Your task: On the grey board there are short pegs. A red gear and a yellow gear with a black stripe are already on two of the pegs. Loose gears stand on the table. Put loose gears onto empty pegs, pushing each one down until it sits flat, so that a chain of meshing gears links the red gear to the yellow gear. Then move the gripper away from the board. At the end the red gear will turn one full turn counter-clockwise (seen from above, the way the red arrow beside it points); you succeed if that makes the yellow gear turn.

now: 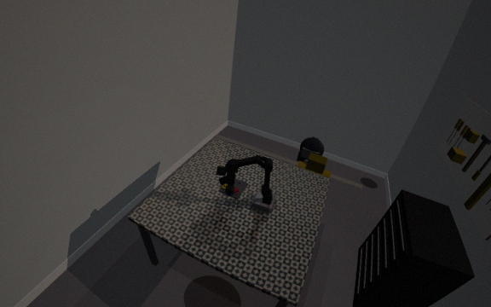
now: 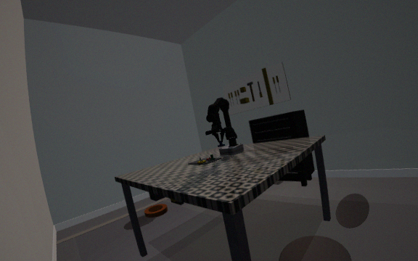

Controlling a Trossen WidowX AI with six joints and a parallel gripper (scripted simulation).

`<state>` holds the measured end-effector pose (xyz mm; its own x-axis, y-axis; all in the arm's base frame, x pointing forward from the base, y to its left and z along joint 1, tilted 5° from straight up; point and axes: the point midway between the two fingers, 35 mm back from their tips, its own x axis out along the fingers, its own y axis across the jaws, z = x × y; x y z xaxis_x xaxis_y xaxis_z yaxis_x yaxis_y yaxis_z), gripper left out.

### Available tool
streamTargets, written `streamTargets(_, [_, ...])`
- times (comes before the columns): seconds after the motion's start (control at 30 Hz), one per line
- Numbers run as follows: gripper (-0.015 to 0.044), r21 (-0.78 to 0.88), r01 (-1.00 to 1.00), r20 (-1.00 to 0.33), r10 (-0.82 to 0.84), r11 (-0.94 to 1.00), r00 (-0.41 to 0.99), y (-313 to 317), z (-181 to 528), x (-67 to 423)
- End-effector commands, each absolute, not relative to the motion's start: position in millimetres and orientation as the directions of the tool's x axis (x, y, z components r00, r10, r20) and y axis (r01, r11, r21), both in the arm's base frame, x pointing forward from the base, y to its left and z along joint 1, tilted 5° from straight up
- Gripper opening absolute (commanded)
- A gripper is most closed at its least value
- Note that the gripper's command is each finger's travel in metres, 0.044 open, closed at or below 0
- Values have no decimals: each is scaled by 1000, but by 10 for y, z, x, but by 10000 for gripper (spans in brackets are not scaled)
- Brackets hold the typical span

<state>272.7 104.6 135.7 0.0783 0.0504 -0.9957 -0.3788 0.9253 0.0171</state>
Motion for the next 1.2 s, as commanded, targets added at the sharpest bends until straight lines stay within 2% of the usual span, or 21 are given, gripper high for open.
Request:
streamTargets(0.0, [0, 19, -385, -995, 55, 923, 83, 990, 1330, 2815])
streamTargets(1.17, [0, 3, -418, -994, 49, 908, 100, 287, 1002, 3325])
